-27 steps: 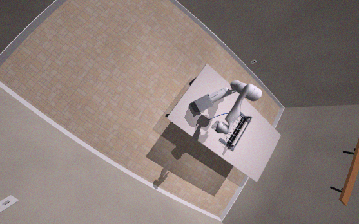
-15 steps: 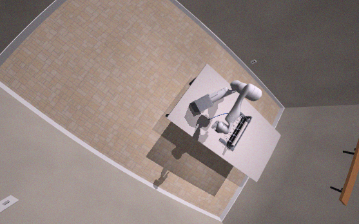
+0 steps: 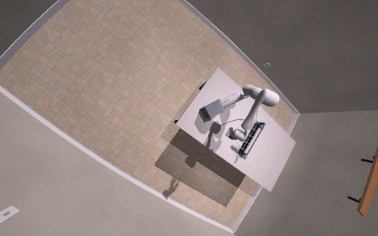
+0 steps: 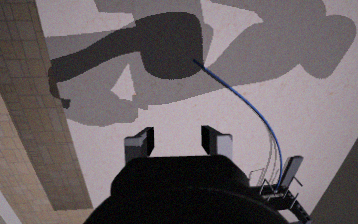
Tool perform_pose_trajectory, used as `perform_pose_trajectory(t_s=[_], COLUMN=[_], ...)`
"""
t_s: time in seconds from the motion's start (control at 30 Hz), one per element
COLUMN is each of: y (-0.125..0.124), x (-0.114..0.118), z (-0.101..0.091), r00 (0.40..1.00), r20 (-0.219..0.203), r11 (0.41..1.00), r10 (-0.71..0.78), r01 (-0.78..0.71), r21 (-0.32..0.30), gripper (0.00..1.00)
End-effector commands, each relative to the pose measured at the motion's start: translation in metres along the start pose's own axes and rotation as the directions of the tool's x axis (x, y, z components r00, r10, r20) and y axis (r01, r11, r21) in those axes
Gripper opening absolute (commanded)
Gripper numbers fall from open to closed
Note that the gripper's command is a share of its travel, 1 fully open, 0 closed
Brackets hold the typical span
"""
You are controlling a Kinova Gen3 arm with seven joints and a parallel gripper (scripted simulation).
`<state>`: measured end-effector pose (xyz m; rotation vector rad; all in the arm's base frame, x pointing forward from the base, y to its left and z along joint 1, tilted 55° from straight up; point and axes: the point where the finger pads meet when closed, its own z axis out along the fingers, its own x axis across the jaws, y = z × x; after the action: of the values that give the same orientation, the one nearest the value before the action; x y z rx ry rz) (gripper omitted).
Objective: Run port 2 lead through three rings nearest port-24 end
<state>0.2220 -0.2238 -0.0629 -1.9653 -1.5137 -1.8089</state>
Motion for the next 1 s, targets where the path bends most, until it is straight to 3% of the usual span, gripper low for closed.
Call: perform_pose_trajectory(t_s=[0.0,0.13,0.2,0.4,0.57,0.67,0.97], y=[0.015,0.029,0.029,0.036,0.029,0.024,0.021], x=[0.026,0.063,0.063,0.123,0.167,0.184,0.191], z=[0.016,0.047,0.047,0.089,0.114,0.122,0.125], r00=[0.993,0.939,0.939,0.745,0.531,0.438,0.397], r20=[-0.017,-0.056,-0.056,-0.176,-0.289,-0.334,-0.353], r11=[0.991,0.925,0.925,0.702,0.467,0.366,0.324], r10=[-0.116,-0.34,-0.34,-0.643,-0.796,-0.835,-0.847], r01=[0.117,0.345,0.345,0.666,0.844,0.894,0.913], r21=[0.066,0.158,0.158,0.253,0.266,0.256,0.25], gripper=[1.0,1.0,1.0,1.0,1.0,1.0,1.0])
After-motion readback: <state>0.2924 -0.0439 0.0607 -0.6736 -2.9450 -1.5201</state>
